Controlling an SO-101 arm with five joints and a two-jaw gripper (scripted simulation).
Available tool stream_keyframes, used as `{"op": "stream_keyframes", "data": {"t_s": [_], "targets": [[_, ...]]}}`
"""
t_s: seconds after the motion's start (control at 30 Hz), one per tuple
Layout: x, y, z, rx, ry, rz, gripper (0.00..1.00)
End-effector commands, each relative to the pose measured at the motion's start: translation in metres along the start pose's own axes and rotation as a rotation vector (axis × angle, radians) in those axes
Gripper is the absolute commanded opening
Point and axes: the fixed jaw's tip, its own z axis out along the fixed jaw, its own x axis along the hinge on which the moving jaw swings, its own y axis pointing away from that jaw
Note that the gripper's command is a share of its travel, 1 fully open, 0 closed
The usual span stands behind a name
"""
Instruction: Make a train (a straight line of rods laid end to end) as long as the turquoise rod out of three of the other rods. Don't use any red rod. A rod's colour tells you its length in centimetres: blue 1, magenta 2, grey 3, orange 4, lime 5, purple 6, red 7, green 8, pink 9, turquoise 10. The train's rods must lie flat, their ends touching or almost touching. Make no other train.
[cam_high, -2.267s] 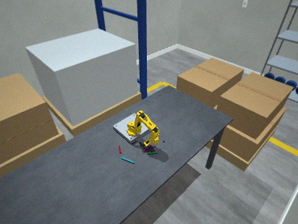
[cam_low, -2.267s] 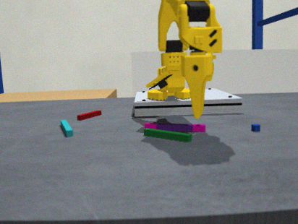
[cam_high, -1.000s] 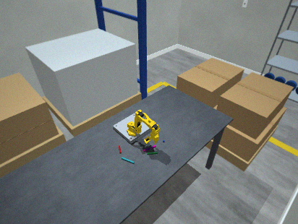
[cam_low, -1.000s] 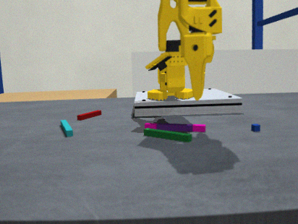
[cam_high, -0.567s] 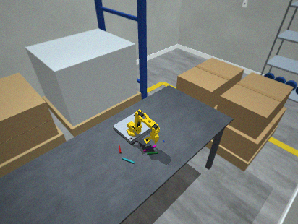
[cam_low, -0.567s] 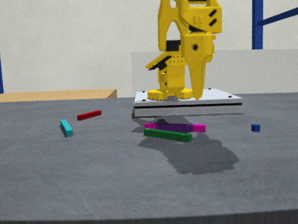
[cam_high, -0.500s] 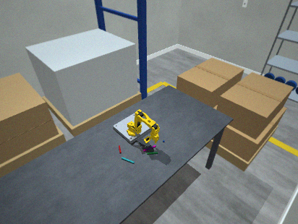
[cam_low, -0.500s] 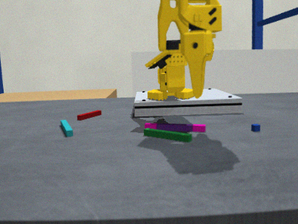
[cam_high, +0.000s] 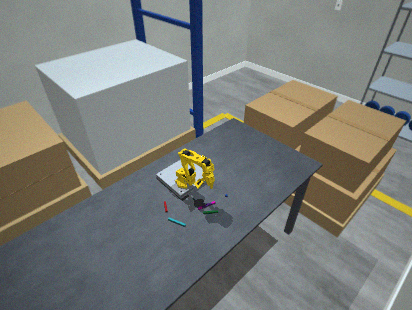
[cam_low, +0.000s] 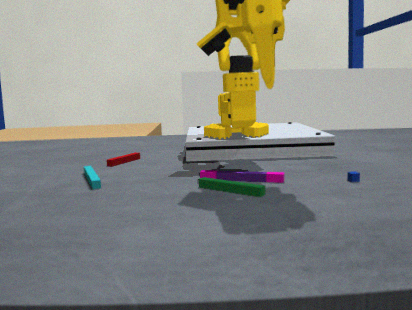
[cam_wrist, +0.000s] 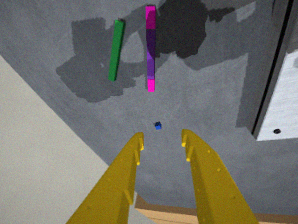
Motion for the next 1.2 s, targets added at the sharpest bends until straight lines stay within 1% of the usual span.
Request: {"op": "stream_keyframes", "data": {"t_s": [0.0, 0.1, 0.23, 1.17], "targets": [[-0.003, -0.014, -0.025, -0.087, 0.040, -0.036, 0.17], [-0.006, -0.022, -0.033, -0.124, 0.056, -0.042, 0.17], [-0.007, -0.028, -0.038, -0.148, 0.067, -0.044, 0.17], [-0.008, -0.028, -0.038, -0.151, 0.068, -0.045, 0.17]]}}
